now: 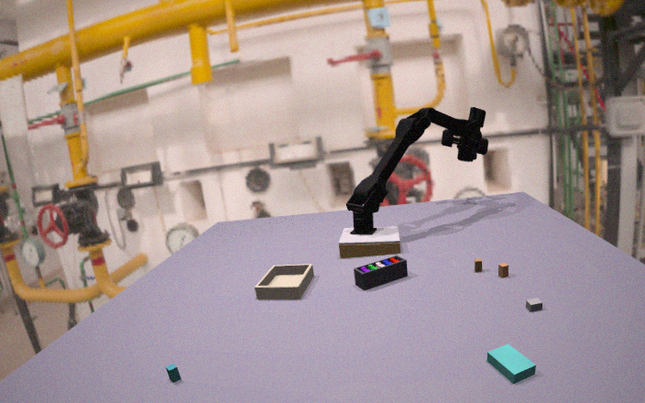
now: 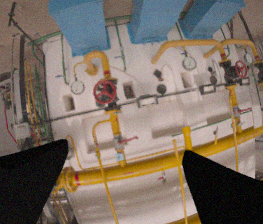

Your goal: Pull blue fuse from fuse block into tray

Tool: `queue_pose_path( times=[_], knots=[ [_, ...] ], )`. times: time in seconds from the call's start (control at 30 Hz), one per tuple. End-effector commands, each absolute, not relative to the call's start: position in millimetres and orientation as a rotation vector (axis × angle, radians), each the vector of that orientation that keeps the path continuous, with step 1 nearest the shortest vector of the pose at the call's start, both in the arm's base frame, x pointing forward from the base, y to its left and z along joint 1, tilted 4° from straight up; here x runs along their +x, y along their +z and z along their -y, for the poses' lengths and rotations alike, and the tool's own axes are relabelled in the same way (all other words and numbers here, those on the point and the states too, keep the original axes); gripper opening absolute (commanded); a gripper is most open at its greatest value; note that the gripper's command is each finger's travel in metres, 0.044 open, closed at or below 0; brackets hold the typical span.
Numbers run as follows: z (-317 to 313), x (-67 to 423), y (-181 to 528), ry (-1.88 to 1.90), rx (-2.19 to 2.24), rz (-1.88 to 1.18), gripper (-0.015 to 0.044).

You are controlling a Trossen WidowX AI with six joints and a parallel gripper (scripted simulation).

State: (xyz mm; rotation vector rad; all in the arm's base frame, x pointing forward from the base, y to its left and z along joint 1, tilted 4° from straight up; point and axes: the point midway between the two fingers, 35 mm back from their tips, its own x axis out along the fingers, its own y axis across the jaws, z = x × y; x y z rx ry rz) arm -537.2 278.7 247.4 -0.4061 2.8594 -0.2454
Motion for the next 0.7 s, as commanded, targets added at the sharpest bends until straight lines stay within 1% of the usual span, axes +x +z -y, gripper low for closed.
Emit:
queue_pose_path(
  times=[0.0, 0.07, 0.23, 0.37, 0.4, 0.57, 0.67],
  knots=[
    [-281, -536, 247, -0.237, -0.398, -2.86, 0.0374],
    [-302, -522, 244, -0.173, -0.33, -2.866, 0.0321],
    [-365, -468, 232, 0.039, -0.114, -2.842, 0.019],
    [-408, -416, 222, 0.201, 0.033, -2.779, 0.0085],
    [-417, -401, 220, 0.241, 0.065, -2.757, 0.007],
    [-450, -340, 209, 0.387, 0.183, -2.654, 0.007],
    [-472, -293, 200, 0.483, 0.263, -2.553, 0.007]
  ],
)
